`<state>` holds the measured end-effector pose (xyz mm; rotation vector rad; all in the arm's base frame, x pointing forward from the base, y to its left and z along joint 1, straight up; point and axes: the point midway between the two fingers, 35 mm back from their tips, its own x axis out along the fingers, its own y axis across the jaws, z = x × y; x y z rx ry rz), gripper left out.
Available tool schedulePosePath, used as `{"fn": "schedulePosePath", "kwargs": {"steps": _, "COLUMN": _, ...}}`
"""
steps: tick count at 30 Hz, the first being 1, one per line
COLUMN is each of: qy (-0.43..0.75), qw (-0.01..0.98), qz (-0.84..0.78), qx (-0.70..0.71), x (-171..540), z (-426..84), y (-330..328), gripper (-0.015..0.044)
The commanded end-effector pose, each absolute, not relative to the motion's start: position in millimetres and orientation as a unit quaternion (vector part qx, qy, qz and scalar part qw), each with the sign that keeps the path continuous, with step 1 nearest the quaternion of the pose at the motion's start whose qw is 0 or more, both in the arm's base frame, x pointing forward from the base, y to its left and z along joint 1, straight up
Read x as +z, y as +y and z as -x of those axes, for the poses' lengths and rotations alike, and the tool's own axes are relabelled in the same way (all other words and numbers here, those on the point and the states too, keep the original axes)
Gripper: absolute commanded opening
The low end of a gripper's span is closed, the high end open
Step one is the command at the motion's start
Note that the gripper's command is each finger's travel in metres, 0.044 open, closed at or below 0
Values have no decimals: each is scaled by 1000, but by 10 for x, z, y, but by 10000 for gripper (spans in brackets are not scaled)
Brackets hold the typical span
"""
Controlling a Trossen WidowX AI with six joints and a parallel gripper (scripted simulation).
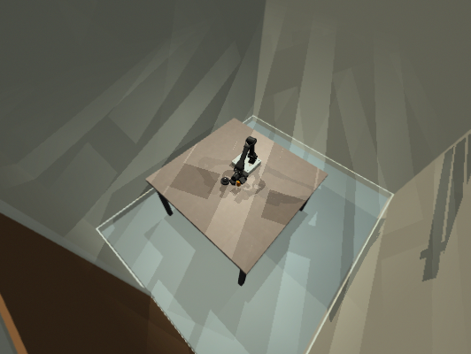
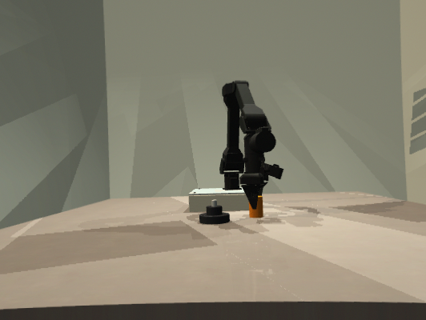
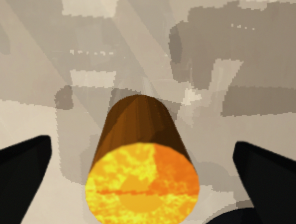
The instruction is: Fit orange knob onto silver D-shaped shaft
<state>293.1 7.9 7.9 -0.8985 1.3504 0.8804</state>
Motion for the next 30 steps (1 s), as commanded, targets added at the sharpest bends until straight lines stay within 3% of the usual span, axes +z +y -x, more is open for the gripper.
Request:
{"fn": "schedulePosePath", "kwargs": {"steps": 1, "qy": 584, "qw": 601, "qz": 390, "qx": 381, "x": 2, "z": -2913, "y": 73, "gripper": 440}}
{"fn": "schedulePosePath", "kwargs": {"steps": 11, "qy": 584, "qw": 601, "qz": 390, "qx": 381, "x": -129, "z": -2903, "y": 73, "gripper": 440}}
{"fn": "schedulePosePath", "kwargs": {"steps": 21, "qy": 584, "qw": 601, "qz": 390, "qx": 381, "x": -129, "z": -2903, "y": 73, "gripper": 177}}
{"fn": "schedulePosePath", "kwargs": {"steps": 28, "qy": 584, "qw": 601, "qz": 390, "qx": 381, "x": -129, "z": -2903, "y": 73, "gripper": 131}}
{"fn": "schedulePosePath", "kwargs": {"steps": 30, "qy": 584, "qw": 601, "qz": 390, "qx": 381, "x": -120, "z": -2905, "y": 74, "gripper": 78}}
